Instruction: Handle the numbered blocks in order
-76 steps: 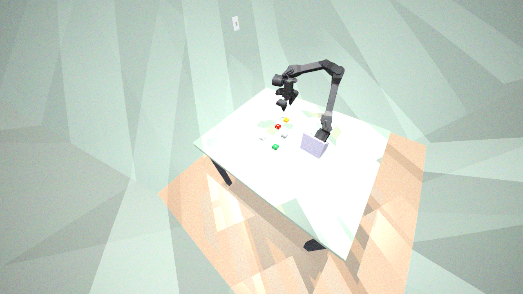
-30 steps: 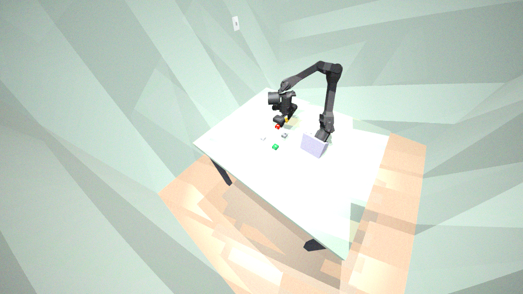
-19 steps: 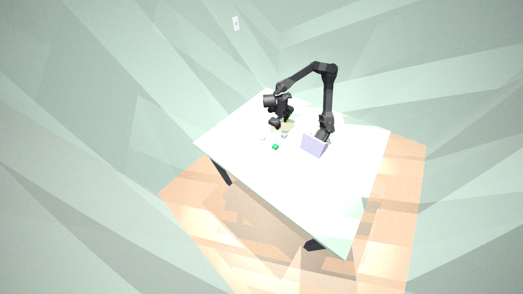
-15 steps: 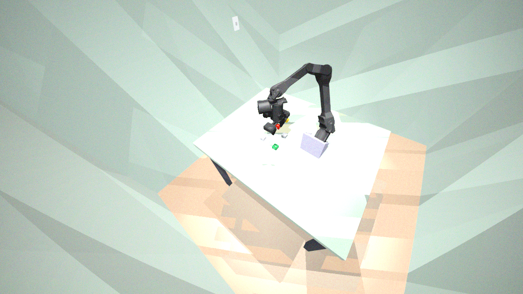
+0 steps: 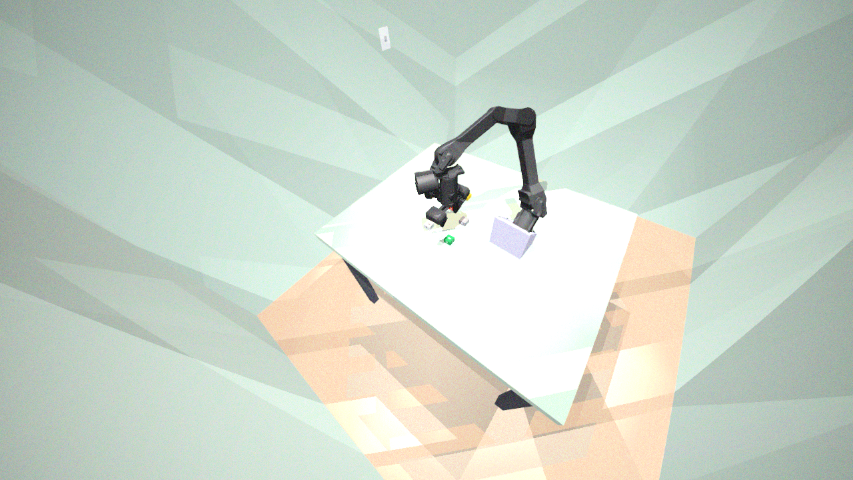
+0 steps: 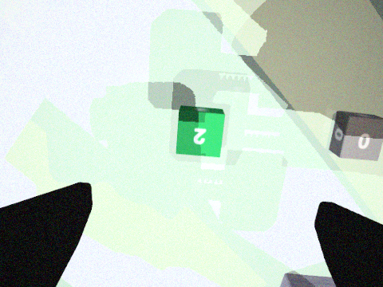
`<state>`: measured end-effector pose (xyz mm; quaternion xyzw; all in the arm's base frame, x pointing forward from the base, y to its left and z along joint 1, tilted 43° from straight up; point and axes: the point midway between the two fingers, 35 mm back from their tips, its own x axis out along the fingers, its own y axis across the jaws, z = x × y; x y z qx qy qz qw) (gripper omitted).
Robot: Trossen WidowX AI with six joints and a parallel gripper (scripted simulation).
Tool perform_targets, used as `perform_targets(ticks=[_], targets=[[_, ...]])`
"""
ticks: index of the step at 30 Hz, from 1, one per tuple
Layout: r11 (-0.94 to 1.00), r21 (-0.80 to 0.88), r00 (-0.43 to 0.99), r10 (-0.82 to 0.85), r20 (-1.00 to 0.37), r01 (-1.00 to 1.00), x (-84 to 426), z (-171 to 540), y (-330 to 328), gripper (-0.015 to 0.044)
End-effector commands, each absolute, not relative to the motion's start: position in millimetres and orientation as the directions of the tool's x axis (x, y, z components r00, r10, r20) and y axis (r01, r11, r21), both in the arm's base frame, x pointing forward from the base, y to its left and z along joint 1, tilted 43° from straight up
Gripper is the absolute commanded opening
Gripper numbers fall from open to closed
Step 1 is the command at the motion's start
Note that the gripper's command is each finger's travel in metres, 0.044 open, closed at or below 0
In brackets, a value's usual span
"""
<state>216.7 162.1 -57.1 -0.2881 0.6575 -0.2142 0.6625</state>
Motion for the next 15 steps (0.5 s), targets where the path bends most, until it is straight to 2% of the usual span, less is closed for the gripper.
perform_targets(ticks=[1,9,15], targets=[[0.743,-0.663,0.039,-0.662,-0.748,-0.093,215.9,-59.1,162.7,0.04],[0.743,-0.662,0.039,-0.662,-0.749,-0.093,218.1,-59.0,163.1,0.04],[0.745,-0.661,0.042,-0.66,-0.75,-0.091,289.8,-53.1,165.1,0.04]])
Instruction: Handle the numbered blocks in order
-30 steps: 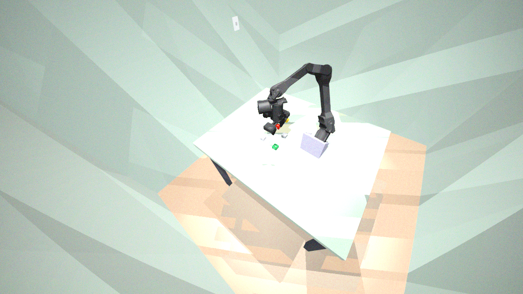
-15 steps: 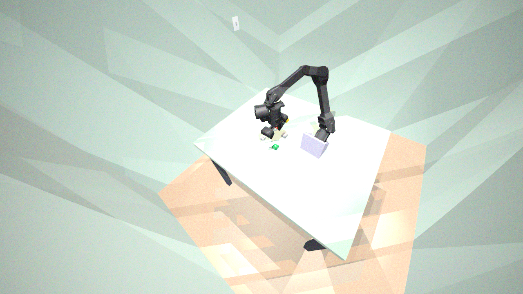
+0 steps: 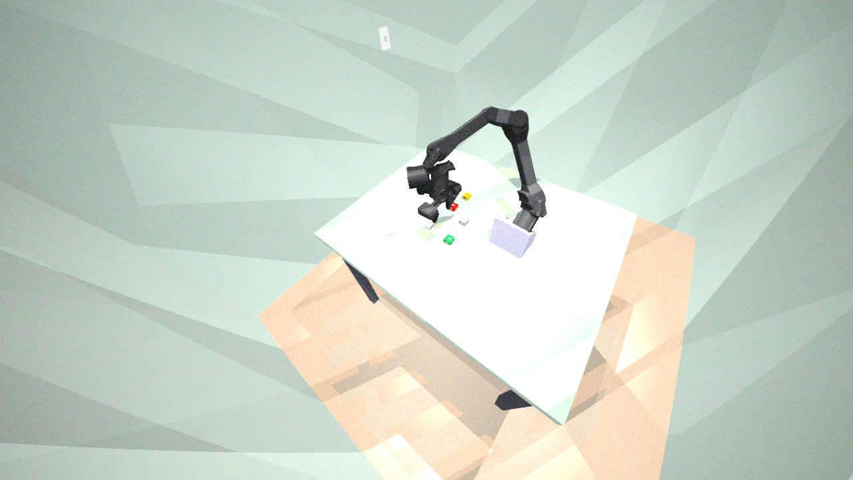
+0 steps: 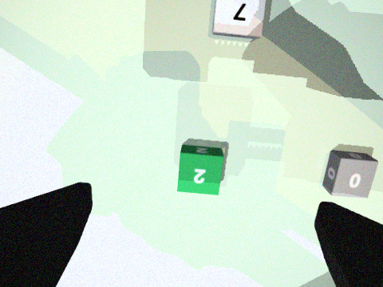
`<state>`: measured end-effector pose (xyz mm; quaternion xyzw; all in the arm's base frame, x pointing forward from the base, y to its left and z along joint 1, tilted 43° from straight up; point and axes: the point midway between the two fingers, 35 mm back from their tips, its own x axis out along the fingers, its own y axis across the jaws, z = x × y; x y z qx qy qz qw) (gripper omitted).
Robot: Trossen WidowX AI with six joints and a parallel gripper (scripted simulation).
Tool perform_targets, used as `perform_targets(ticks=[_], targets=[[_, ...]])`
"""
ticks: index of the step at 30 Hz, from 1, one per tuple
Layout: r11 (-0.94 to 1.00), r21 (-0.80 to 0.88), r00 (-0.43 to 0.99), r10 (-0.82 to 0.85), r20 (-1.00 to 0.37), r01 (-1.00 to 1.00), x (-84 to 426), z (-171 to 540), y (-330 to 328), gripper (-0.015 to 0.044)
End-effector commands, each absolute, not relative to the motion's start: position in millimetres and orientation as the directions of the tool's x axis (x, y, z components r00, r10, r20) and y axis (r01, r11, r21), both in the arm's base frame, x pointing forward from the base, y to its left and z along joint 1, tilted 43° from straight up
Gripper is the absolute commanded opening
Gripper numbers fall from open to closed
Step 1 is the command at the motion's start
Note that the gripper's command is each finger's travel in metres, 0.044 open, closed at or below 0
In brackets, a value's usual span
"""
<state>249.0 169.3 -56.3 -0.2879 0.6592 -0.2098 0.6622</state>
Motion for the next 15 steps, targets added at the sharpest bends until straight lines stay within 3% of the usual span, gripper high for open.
perform_targets(ticks=[1,4,15], targets=[[0.744,-0.662,0.043,-0.661,-0.749,-0.09,303.2,-51.6,163.1,0.04],[0.742,-0.664,0.043,-0.663,-0.747,-0.088,322.9,-49.1,158.7,0.04],[0.742,-0.664,0.043,-0.663,-0.747,-0.088,322.9,-49.1,158.7,0.04]])
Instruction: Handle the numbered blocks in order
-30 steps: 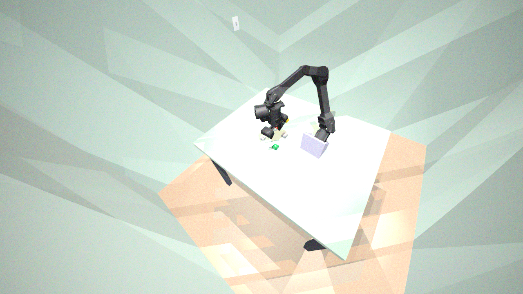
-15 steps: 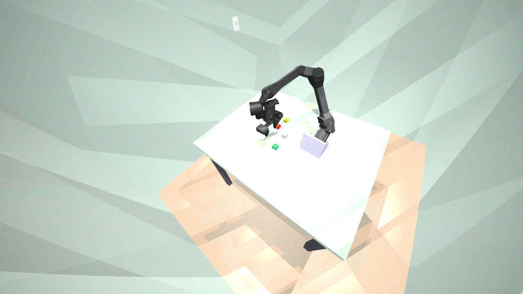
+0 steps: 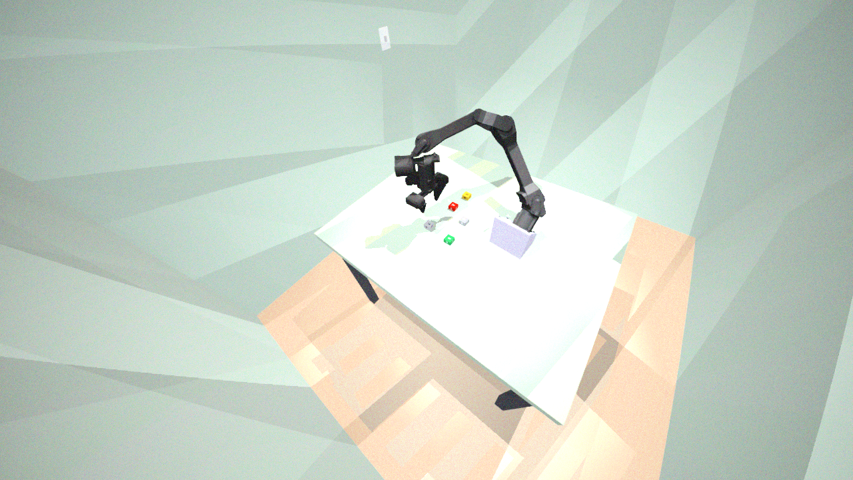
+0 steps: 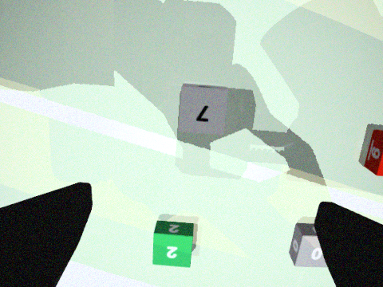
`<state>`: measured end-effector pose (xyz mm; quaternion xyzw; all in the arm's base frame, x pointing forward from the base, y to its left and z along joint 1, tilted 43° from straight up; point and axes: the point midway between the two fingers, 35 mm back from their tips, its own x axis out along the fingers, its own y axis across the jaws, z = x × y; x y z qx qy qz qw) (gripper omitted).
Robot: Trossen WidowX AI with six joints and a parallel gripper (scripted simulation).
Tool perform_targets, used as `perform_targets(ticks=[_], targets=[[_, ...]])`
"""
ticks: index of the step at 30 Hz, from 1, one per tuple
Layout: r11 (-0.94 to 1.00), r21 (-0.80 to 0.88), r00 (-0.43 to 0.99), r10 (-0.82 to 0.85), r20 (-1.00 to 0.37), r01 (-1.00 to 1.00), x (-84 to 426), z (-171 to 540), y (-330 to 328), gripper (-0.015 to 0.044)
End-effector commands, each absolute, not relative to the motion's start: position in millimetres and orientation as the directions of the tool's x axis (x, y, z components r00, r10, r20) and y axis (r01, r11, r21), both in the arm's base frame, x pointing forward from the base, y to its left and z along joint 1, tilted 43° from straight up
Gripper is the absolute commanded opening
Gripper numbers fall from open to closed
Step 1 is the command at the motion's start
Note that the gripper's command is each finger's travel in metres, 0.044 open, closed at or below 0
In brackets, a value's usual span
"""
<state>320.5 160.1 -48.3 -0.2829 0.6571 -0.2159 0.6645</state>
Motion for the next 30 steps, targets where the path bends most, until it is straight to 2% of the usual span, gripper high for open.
perform_targets(ticks=[1,11,21,30], targets=[[0.742,-0.664,0.043,-0.663,-0.747,-0.088,322.9,-49.1,158.7,0.04],[0.742,-0.664,0.043,-0.663,-0.747,-0.089,323.7,-47.2,156.9,0.04],[0.737,-0.67,0.043,-0.669,-0.742,-0.089,334.4,48.3,49.7,0.04],[0.736,-0.671,0.042,-0.67,-0.741,-0.089,333.7,51.4,45.7,0.04]])
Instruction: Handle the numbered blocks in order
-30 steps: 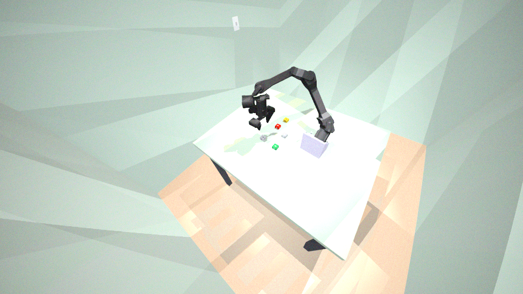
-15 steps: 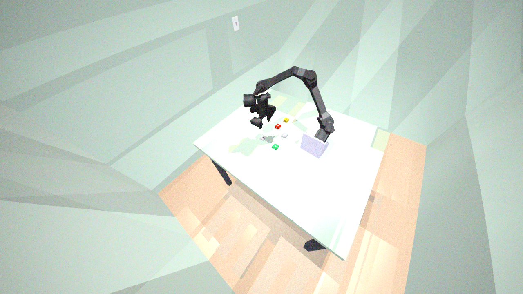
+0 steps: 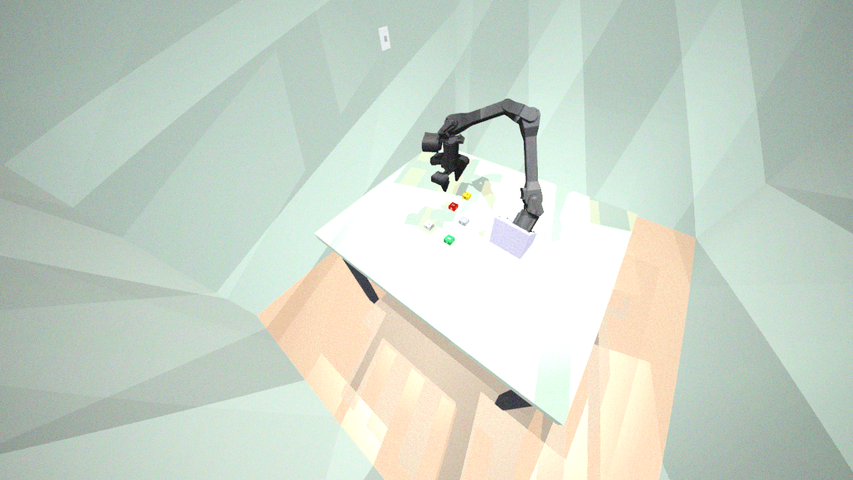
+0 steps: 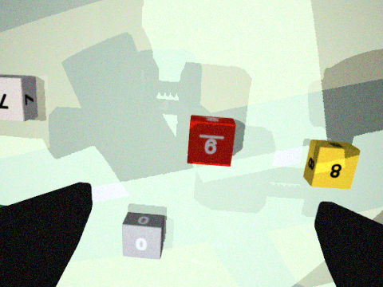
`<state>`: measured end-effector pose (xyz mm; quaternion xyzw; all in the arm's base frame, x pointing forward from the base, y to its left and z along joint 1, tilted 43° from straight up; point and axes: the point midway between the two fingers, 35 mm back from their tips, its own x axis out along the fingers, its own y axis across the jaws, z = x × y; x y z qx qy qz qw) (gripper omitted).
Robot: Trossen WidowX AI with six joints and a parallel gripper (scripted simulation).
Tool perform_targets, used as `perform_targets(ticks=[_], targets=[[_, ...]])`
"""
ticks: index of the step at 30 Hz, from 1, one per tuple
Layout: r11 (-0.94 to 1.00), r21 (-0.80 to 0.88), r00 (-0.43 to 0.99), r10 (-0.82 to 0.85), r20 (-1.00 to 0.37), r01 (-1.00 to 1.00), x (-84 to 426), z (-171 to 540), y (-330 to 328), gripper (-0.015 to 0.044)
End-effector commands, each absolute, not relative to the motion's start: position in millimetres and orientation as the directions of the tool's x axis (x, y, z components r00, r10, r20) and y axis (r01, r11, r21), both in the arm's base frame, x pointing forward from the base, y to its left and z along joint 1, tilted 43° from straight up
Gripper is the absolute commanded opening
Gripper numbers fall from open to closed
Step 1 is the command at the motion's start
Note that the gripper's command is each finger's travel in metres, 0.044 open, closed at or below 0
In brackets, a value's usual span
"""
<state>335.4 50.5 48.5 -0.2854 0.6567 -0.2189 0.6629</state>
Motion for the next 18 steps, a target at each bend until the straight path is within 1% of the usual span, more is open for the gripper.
perform_targets(ticks=[1,15,18], targets=[[0.736,-0.671,0.042,-0.67,-0.741,-0.089,333.7,51.4,45.7,0.04],[0.736,-0.671,0.042,-0.67,-0.741,-0.089,333.7,51.4,45.7,0.04],[0.739,-0.667,0.042,-0.667,-0.744,-0.091,316.1,44.5,55.1,0.04]])
